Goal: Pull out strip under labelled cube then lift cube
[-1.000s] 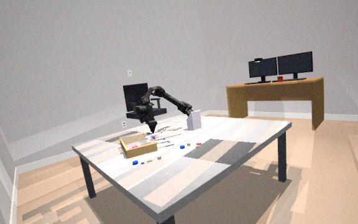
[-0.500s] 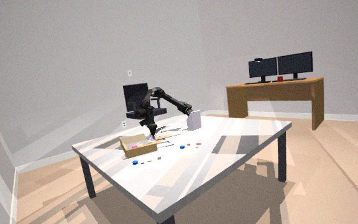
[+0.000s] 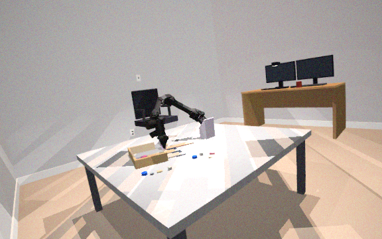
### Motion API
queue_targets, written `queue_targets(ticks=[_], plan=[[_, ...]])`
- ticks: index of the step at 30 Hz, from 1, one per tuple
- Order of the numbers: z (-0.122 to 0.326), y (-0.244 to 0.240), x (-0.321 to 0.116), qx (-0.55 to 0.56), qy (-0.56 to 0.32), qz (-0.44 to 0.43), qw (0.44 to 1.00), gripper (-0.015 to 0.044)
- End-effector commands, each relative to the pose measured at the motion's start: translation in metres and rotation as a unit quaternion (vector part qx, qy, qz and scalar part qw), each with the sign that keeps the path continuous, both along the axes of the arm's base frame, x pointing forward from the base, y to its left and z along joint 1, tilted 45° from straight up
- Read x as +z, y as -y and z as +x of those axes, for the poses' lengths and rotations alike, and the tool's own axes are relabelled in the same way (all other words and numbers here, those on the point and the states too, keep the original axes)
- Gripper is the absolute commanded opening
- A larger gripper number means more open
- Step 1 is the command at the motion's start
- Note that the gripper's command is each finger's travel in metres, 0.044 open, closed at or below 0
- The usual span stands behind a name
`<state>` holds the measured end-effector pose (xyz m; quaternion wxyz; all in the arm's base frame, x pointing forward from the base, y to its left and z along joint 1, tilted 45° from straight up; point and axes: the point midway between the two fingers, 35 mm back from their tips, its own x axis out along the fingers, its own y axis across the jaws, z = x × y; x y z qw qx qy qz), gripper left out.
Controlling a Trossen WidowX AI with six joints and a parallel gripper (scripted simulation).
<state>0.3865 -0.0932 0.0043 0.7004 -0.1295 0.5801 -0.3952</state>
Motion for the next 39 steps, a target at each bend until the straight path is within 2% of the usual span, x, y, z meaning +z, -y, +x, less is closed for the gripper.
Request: queue_targets(ticks=[1,5,11,15,27,39], plan=[[-0.001,0.002,-0.002,0.001,-0.002,-0.002,1.000,0.0250],[0.000,0.001,0.000,0.000,0.000,0.000,1.000,0.0145],[0.000,0.001,0.000,0.000,0.000,0.000,1.000,0.0105],[-0.003,-0.002,0.001,0.000,0.000,0.000,1.000,0.0000],[-0.057,-0.036,0.020,0.001,-0.004,-0.001,1.000,0.0000],[-0.087,-0.041,0.017,0.001,-0.005,-0.001,1.000,0.0000]])
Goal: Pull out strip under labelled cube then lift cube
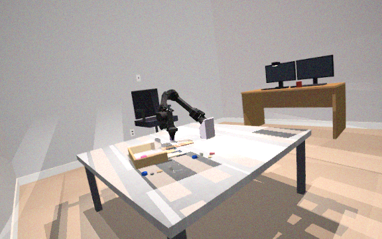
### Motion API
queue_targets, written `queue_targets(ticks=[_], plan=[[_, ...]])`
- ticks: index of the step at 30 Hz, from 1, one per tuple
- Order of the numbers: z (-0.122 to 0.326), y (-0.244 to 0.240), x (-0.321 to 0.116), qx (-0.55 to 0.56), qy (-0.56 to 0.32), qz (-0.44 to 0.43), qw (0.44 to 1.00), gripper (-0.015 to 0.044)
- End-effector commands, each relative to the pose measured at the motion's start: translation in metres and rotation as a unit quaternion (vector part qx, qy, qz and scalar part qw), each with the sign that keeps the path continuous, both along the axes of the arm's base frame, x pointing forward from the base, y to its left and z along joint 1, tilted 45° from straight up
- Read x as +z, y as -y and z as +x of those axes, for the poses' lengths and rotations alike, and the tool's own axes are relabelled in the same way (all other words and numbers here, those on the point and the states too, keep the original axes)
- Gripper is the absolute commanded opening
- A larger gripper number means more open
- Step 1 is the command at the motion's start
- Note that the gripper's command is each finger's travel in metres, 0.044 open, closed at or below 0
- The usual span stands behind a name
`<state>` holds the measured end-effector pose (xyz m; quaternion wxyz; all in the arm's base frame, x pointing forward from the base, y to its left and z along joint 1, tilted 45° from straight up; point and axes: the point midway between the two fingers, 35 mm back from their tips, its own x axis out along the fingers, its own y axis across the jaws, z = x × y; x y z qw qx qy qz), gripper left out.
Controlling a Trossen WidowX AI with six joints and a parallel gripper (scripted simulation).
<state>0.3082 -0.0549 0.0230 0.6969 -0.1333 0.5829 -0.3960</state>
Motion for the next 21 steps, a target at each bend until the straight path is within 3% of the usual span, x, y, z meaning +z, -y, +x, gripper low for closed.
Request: queue_targets(ticks=[1,9,21], plan=[[-0.009,-0.003,-0.002,0.001,0.000,0.002,1.000,0.0000],[-0.009,-0.028,0.023,0.001,0.000,0.003,1.000,0.0000],[-0.009,-0.028,0.023,0.001,0.000,0.003,1.000,0.0000]])
